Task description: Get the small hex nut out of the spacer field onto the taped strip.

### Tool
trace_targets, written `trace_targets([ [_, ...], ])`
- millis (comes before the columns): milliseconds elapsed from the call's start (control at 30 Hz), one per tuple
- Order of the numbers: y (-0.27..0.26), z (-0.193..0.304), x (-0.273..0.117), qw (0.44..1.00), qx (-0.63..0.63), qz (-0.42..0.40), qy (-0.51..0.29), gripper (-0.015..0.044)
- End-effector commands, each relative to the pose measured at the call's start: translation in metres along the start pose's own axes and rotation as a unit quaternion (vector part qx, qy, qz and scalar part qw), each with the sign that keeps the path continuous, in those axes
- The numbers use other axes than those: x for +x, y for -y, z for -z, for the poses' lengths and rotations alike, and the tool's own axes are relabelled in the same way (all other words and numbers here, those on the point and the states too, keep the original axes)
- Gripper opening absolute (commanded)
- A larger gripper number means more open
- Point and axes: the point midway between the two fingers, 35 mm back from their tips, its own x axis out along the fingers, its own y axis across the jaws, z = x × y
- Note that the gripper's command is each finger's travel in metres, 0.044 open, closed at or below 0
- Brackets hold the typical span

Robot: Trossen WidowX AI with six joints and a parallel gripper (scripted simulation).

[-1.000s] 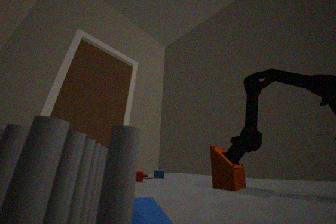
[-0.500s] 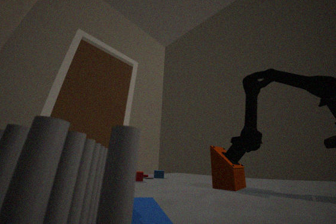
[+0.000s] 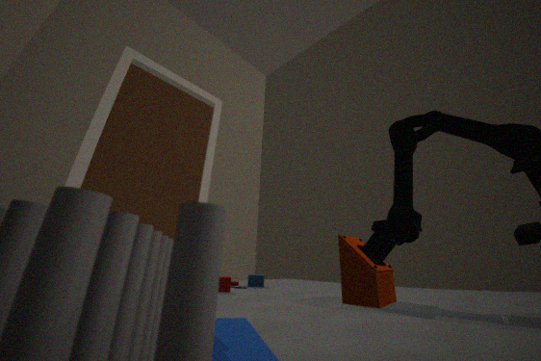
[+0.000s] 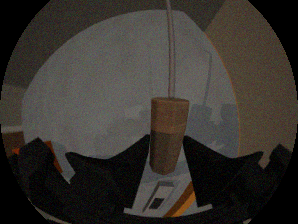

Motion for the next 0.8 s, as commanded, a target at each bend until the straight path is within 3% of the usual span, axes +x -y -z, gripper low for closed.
trace_targets([
  [0, -0.002, -0.005, 0.000, 0.997, -0.077, -0.001, 0.011, 0.0000],
  [367, -0.007, -0.012, 0.001, 0.964, -0.263, 0.000, 0.025, 0.0000],
  [767, -0.013, -0.019, 0.002, 0.889, -0.456, 0.007, 0.038, 0.0000],
])
